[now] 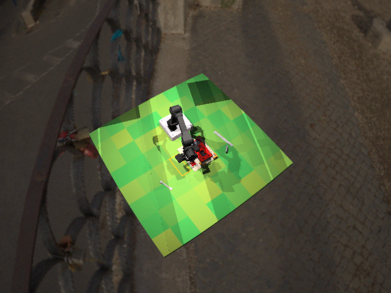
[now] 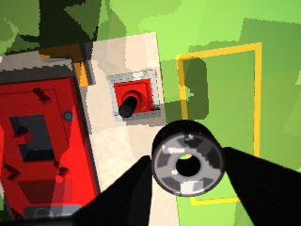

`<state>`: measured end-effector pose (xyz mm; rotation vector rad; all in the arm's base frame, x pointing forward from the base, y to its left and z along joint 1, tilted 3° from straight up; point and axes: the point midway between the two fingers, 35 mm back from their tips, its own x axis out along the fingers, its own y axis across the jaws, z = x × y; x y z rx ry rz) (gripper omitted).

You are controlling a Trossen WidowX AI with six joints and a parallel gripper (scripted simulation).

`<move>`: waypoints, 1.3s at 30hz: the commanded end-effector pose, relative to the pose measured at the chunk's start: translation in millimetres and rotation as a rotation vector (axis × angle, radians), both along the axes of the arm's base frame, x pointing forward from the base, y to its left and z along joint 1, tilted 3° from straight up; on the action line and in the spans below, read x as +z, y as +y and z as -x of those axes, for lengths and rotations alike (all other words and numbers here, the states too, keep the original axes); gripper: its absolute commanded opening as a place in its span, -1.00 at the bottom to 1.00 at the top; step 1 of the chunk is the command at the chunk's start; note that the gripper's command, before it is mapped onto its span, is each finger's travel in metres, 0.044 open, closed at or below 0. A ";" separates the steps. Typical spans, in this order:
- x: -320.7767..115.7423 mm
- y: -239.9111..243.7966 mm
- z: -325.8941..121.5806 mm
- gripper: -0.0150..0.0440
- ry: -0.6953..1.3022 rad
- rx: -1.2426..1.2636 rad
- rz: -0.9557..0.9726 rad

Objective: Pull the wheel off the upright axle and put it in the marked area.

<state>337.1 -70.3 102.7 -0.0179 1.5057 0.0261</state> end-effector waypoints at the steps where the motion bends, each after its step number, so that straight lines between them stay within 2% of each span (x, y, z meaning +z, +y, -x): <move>1: 2.5 -15.9 9.4 -0.49 -0.010 0.003 -0.002; 10: 3.7 -54.1 35.4 -0.49 -0.014 0.005 0.000; 21: -19.1 -54.8 33.7 -0.49 -0.014 0.005 0.000; 34: -97.0 -54.2 27.8 -0.49 -0.013 0.005 0.000; 38: -101.2 -53.9 28.1 -0.49 -0.013 0.005 0.000; 39: -97.3 -54.7 29.0 -0.40 -0.007 0.007 0.002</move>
